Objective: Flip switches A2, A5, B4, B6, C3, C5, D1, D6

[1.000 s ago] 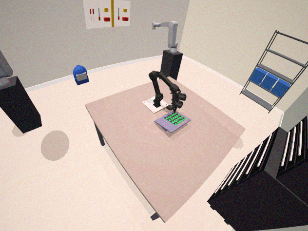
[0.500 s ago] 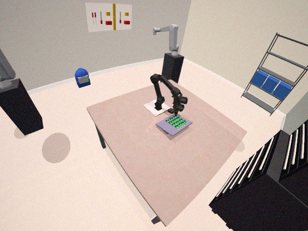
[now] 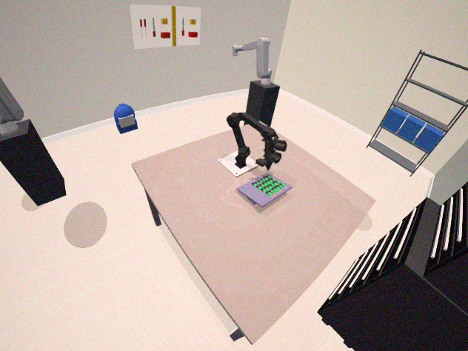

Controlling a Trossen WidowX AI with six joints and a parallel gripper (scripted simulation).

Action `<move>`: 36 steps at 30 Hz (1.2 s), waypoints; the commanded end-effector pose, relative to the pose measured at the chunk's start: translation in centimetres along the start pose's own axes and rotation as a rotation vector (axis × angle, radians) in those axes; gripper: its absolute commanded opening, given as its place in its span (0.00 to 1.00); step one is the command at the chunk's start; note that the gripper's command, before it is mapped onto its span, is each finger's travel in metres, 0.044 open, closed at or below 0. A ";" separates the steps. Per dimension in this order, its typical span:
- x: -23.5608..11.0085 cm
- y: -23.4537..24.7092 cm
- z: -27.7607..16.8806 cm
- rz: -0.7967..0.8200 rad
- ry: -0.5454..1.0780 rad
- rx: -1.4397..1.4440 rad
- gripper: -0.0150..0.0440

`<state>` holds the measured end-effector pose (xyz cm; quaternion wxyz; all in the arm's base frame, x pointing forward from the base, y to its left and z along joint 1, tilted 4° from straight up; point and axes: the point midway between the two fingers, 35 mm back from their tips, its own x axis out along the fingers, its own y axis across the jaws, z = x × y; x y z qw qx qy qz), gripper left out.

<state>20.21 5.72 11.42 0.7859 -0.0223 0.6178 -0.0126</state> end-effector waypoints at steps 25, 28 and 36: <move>-1.6 -13.4 -0.3 -0.018 0.010 0.000 0.25; 0.9 -13.4 -0.3 -0.018 -0.009 0.000 0.25; 1.7 -13.4 -0.4 -0.018 -0.015 0.000 0.25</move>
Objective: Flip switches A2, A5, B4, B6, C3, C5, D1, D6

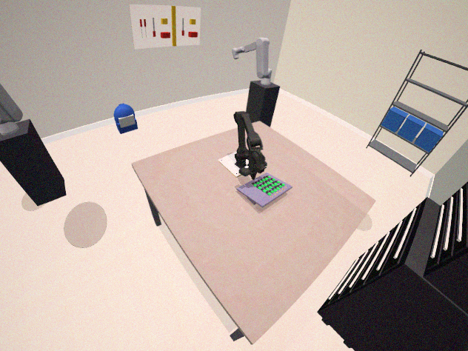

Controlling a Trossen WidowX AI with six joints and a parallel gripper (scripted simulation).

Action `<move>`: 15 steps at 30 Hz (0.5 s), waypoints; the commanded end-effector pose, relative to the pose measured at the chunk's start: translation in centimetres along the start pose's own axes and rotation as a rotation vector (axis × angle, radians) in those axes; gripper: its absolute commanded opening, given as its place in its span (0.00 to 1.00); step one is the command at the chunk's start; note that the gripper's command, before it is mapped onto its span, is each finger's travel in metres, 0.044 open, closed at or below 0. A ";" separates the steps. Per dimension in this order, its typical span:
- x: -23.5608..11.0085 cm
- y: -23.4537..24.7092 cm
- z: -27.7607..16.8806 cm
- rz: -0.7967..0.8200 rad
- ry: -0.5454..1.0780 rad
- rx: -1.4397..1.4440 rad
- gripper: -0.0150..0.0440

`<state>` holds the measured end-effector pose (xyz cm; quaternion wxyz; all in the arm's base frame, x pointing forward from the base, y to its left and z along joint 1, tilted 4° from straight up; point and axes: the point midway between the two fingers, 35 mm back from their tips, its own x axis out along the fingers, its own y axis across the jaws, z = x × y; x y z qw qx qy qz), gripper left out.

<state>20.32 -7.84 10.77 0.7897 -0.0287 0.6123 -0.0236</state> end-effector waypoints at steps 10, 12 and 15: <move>1.5 0.1 -0.1 0.007 -0.002 -0.004 0.25; 1.6 0.1 -0.1 0.007 -0.002 -0.004 0.25; 2.0 0.1 -0.1 0.007 -0.002 -0.004 0.25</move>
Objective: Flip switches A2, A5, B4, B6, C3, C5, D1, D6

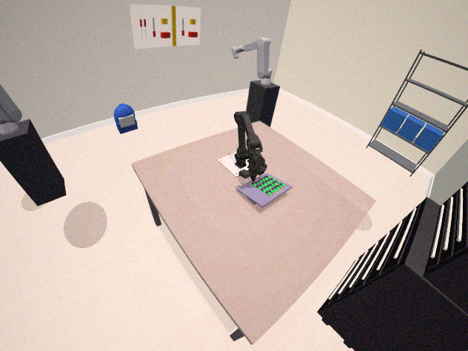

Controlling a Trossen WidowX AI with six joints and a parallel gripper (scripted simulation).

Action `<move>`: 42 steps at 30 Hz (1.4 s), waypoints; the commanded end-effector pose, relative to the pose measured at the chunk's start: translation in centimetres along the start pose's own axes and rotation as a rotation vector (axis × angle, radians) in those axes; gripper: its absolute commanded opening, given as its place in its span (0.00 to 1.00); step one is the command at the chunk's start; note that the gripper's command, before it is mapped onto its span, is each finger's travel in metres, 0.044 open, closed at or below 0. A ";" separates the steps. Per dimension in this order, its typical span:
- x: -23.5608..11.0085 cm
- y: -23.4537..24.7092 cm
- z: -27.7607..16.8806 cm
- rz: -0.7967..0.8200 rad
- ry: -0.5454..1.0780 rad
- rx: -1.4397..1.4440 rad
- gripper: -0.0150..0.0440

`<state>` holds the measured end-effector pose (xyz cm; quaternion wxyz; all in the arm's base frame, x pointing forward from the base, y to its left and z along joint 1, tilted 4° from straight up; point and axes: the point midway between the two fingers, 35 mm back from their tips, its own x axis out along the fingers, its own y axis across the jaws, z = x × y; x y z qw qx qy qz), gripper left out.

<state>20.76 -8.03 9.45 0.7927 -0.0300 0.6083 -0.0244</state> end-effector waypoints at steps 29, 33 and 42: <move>1.4 0.2 -0.3 0.010 0.008 -0.003 0.25; 1.4 0.2 -0.3 0.010 0.008 -0.003 0.25; 1.5 0.2 -0.3 0.010 0.008 -0.003 0.25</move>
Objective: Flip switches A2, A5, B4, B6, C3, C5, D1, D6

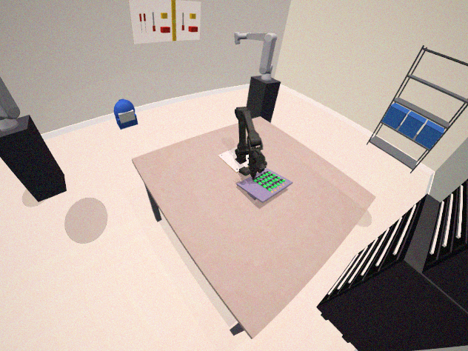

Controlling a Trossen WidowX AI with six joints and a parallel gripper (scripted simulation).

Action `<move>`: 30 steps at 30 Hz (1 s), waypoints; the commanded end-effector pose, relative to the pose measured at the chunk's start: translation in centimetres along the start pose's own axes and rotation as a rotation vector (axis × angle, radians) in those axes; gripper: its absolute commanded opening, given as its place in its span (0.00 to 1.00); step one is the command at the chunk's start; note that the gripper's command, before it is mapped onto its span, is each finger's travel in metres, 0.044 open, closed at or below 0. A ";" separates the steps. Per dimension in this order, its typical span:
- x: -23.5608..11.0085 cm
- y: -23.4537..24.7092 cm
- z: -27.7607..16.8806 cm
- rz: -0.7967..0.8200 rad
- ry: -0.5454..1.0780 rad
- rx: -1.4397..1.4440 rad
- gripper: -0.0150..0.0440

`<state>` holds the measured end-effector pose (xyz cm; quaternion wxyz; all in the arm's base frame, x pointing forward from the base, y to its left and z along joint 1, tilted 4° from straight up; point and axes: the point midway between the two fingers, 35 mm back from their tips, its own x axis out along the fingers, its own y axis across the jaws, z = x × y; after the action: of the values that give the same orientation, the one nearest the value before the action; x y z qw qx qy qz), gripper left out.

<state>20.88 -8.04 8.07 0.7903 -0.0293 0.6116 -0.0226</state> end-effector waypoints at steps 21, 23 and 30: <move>0.4 0.1 0.0 0.007 -0.001 -0.002 0.25; 0.4 0.1 0.0 0.007 -0.001 -0.002 0.25; 0.5 0.1 0.0 0.007 -0.001 -0.002 0.25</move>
<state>20.97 -8.07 7.72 0.7903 -0.0294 0.6116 -0.0225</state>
